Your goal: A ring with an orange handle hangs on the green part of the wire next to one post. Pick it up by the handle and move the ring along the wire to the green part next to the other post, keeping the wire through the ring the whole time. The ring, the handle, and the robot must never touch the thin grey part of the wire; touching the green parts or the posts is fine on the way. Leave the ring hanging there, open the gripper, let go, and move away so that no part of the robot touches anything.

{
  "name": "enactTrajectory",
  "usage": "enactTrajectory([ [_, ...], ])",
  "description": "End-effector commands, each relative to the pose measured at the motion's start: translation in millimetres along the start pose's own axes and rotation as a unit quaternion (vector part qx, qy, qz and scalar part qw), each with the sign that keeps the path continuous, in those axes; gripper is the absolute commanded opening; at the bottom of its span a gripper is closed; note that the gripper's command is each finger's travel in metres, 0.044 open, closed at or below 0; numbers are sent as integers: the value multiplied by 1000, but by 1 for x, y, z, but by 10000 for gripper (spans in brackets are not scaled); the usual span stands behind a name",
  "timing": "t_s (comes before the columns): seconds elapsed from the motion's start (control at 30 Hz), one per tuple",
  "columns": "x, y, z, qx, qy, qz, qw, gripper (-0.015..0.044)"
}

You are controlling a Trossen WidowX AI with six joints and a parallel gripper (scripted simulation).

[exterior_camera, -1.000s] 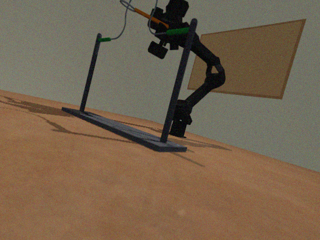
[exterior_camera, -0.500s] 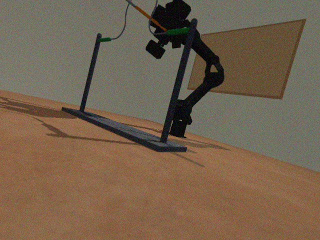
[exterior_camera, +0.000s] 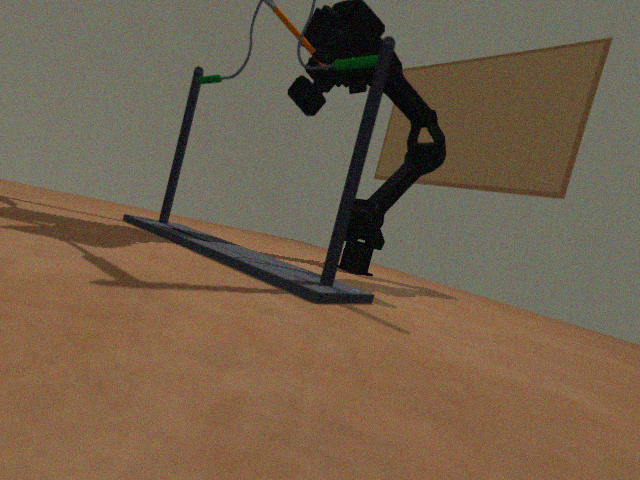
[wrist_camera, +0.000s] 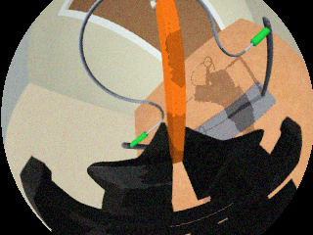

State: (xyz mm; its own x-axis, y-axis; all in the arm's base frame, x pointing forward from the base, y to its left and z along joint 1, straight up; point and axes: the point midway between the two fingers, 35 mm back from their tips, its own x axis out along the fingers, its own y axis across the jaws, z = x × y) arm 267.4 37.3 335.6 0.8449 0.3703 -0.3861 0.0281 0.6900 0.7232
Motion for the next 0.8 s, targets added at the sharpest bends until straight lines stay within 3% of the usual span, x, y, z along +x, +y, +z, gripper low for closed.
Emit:
enactTrajectory([
  [0.0, -1, -1, 1, -30, -4, -15, 999, -150],
  [0.77, -1, -17, 4, -179, -22, -111, 977, -150],
])
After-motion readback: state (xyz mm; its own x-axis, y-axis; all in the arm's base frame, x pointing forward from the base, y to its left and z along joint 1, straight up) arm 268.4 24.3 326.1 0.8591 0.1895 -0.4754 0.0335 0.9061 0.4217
